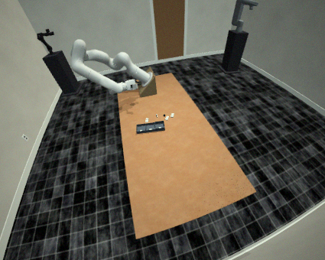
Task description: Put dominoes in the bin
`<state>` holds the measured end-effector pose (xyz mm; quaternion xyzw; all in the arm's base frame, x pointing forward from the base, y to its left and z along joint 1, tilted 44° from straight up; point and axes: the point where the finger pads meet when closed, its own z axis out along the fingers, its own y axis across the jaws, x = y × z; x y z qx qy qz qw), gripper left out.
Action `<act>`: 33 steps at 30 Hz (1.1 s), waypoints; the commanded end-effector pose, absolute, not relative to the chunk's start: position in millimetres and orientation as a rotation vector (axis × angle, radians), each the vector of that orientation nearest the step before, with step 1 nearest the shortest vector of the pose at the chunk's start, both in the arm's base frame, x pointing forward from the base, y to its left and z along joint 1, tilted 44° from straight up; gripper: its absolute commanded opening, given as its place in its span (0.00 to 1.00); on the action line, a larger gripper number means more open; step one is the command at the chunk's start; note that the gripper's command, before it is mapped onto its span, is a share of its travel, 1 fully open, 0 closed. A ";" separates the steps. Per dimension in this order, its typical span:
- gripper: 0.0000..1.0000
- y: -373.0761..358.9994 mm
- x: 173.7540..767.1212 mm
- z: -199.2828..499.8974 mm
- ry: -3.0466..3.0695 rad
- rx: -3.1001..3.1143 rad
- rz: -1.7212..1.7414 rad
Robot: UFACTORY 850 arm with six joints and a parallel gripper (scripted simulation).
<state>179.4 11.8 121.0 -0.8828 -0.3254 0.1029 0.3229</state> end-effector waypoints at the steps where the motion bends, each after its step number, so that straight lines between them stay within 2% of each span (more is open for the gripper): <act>1: 0.07 4.3 181.8 112.2 -0.854 -2.313 0.269; 18: 0.07 -8.8 213.5 101.5 -0.788 -2.514 0.754; 33: 0.07 -15.3 258.9 86.4 -0.746 -2.783 1.010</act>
